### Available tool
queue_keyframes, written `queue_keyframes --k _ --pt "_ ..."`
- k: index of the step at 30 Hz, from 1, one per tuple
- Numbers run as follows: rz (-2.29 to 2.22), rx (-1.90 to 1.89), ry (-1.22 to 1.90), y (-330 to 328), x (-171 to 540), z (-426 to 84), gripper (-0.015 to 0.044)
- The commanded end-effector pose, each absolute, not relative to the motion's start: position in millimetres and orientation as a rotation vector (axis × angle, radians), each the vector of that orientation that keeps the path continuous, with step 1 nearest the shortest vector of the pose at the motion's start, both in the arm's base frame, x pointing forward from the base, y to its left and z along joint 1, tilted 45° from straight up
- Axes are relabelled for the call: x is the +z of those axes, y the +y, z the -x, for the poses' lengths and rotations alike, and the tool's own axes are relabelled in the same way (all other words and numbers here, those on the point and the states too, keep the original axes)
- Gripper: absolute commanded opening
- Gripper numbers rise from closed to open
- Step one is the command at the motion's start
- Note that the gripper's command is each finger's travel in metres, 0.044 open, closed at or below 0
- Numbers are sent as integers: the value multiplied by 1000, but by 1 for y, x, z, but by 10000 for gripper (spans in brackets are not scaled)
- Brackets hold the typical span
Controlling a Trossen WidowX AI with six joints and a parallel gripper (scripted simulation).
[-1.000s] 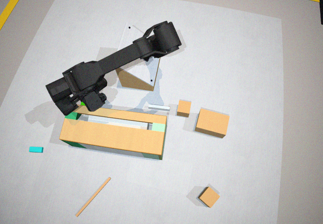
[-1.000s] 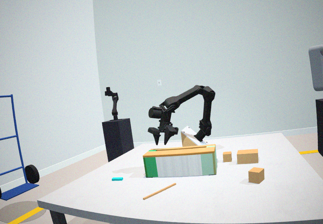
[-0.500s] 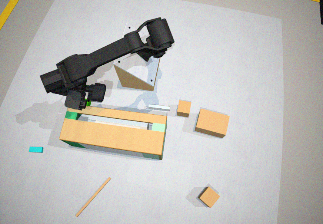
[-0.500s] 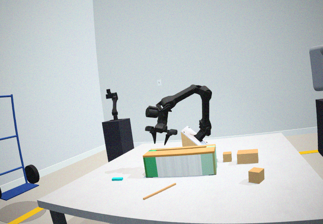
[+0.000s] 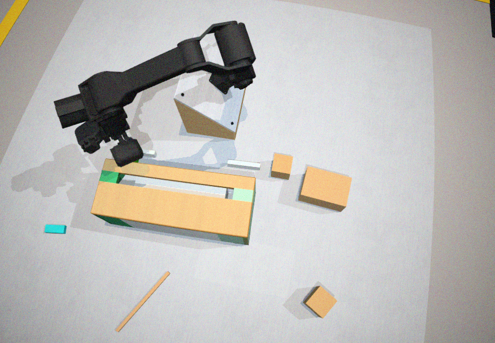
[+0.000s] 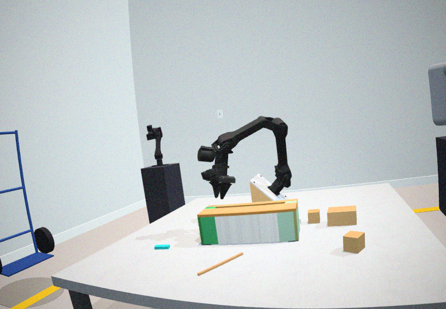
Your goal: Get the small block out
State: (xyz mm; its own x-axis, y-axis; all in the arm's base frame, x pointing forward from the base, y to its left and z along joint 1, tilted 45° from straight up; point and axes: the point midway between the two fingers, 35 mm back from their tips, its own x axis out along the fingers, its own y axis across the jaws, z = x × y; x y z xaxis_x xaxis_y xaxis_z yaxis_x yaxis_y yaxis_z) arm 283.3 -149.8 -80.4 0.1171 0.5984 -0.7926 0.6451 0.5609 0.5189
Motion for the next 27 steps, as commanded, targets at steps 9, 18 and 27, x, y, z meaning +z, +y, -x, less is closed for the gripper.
queue_keyframes --k 9,18,27 --pt "-2306 -1127 1426 -170 -89 -273 285" --pt "-2708 -1614 1238 -177 -92 -269 285" --pt "-2916 -1958 1061 -180 -93 -267 285"
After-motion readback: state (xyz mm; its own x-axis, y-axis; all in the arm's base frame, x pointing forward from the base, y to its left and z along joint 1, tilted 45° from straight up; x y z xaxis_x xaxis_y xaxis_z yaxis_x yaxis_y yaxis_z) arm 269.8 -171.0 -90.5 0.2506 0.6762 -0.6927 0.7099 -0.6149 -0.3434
